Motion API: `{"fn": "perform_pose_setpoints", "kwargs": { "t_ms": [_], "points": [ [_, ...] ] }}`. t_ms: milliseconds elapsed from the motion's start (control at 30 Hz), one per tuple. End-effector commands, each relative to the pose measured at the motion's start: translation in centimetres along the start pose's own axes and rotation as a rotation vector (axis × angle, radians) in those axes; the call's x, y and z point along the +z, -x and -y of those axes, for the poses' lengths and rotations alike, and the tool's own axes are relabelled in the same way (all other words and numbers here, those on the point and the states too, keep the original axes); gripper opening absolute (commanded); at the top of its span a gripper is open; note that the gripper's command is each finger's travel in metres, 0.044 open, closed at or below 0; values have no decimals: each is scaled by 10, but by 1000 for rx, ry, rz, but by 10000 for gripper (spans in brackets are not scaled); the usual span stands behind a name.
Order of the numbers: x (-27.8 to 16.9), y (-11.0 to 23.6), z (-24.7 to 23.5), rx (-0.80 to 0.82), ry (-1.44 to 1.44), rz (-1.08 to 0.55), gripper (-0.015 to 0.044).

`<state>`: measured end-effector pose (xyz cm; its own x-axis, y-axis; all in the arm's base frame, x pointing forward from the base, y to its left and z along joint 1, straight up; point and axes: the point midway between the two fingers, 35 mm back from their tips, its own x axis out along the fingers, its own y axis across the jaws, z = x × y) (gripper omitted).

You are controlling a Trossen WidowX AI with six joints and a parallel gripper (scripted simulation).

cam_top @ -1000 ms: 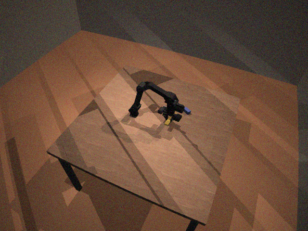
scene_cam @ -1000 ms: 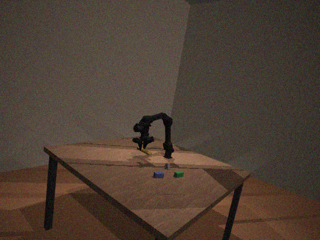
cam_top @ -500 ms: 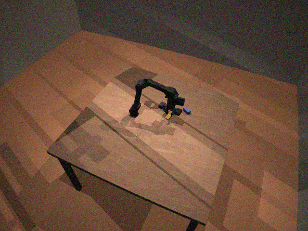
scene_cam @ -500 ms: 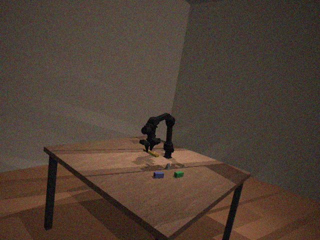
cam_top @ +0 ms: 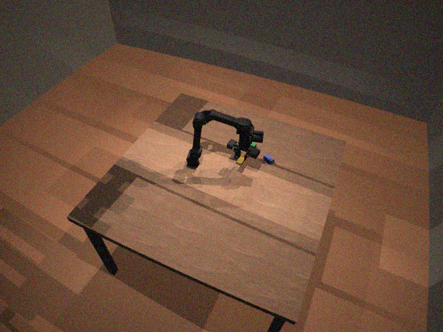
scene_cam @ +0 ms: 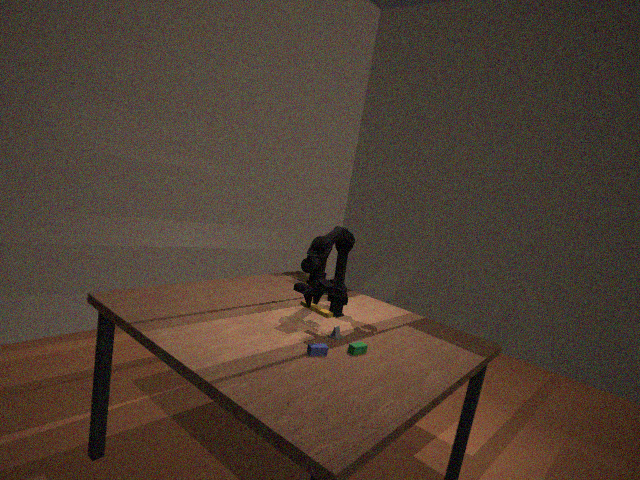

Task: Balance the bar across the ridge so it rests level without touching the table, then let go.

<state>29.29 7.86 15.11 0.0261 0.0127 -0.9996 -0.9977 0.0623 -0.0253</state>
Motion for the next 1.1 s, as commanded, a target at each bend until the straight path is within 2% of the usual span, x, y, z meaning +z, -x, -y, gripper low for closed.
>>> {"fn": "perform_pose_setpoints", "kwargs": {
  "t_ms": [0,667,1067],
  "points": [
    [12,0,-11,-5,2,-2,0],
    [61,-4,-69,1,38,3,0],
    [64,-18,-72,1,39,4,0]
  ]
}}
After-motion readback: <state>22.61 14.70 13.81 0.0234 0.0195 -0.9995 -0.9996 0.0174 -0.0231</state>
